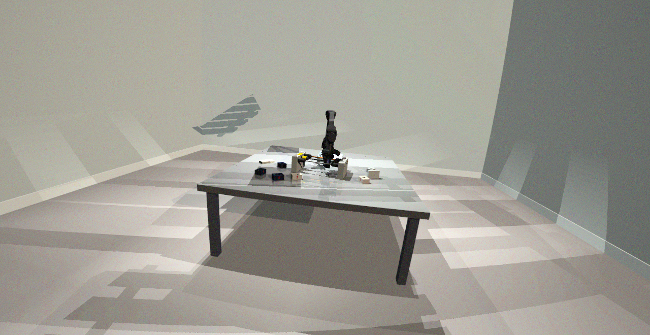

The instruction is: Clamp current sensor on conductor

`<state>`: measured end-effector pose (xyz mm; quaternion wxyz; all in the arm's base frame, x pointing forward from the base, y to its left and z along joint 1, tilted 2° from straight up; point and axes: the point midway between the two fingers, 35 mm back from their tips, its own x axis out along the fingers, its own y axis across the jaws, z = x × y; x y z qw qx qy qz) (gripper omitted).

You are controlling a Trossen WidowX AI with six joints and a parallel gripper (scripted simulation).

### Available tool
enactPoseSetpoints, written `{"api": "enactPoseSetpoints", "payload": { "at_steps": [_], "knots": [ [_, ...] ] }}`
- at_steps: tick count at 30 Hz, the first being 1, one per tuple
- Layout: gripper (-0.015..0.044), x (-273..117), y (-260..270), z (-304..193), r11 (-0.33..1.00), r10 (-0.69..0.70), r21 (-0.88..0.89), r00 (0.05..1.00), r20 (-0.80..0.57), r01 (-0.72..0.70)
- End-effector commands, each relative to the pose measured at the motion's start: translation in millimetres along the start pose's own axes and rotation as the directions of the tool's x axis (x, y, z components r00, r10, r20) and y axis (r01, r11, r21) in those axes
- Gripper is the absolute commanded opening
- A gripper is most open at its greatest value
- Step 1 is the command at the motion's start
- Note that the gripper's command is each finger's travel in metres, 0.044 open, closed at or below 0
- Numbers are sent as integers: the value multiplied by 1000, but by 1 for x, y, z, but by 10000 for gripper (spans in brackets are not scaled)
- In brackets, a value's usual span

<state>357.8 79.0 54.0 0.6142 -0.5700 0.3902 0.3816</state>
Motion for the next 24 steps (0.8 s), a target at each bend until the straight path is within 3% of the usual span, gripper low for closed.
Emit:
{"api": "enactPoseSetpoints", "payload": {
  "at_steps": [1, 15, 24],
  "knots": [
    [440, 2, -5, 0, 1000, -14, 1, 1000, -1, 14],
    [440, 2, -5, 0, 1000, -14, 1, 1000, -1, 14],
    [378, 0, 0, 0, 1000, 0, 0, 1000, 0, 0]
  ]
}}
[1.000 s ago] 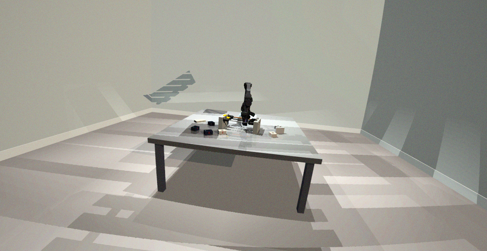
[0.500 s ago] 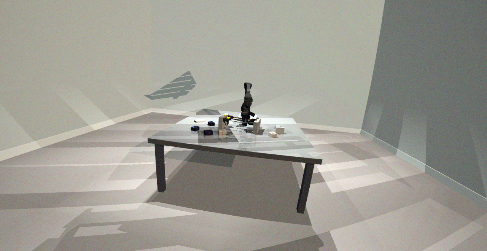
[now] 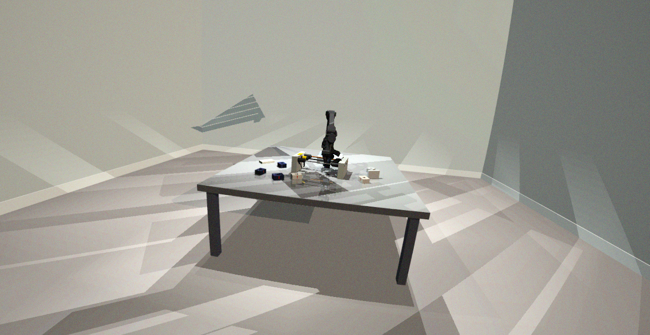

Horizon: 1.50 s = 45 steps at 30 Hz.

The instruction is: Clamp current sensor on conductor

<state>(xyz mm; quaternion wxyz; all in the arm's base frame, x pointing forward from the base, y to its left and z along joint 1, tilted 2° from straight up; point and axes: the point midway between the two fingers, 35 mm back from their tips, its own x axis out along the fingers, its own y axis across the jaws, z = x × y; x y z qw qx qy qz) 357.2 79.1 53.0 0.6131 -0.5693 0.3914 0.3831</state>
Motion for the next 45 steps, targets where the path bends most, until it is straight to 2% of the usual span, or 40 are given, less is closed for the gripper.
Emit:
{"api": "enactPoseSetpoints", "payload": {
  "at_steps": [1, 14, 25, 45],
  "knots": [
    [372, -1, -1, 0, 1000, -5, 1, 1000, 0, 5],
    [285, -1, -1, 0, 1000, -5, 1, 1000, 0, 5],
    [0, -1, -1, 0, 1000, -5, 1, 1000, 0, 5],
    [0, -1, -1, 0, 1000, -5, 1, 1000, 0, 5]
  ]
}}
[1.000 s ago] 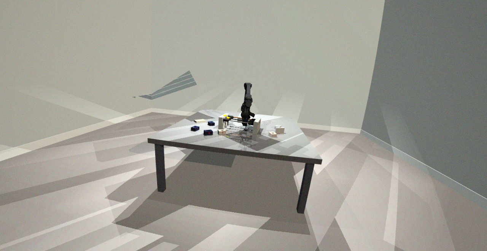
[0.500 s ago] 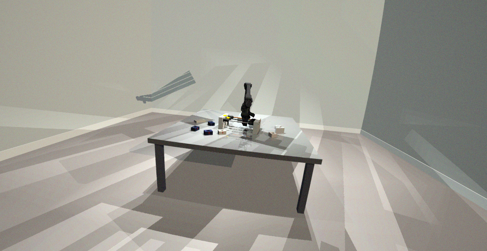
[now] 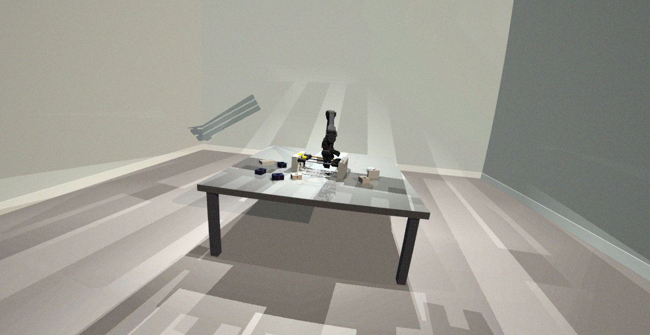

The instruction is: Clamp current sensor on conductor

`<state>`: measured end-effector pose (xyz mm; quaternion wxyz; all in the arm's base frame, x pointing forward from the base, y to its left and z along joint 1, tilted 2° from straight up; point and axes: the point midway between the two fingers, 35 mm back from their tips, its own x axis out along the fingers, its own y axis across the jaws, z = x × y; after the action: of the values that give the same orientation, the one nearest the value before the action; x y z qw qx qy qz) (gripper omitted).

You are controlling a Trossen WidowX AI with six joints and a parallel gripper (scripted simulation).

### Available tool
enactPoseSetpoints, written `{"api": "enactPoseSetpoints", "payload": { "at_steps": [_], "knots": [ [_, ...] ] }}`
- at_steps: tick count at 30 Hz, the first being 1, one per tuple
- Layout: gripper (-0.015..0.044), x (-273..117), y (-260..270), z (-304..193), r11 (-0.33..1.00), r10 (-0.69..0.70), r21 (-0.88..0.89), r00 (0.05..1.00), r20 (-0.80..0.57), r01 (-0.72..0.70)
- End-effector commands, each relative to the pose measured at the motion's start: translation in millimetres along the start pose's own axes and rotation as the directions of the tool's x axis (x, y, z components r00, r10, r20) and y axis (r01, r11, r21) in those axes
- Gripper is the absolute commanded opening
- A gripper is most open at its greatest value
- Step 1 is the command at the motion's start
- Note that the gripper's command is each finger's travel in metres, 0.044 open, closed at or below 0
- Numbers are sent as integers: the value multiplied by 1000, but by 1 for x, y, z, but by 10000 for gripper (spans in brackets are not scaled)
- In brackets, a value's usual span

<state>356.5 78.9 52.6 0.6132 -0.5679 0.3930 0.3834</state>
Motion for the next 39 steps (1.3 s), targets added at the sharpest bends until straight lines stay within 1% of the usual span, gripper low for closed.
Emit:
{"api": "enactPoseSetpoints", "payload": {
  "at_steps": [1, 28, 33, 39],
  "knots": [
    [0, -1, -2, 0, 1000, -8, -2, 1000, 1, 8],
    [0, -1, -2, 0, 1000, -8, -2, 1000, 1, 8],
    [0, -1, -1, 0, 999, 47, -3, 999, -2, -47],
    [0, -4, -4, 0, 986, 165, -6, 986, -4, -165]
  ]
}}
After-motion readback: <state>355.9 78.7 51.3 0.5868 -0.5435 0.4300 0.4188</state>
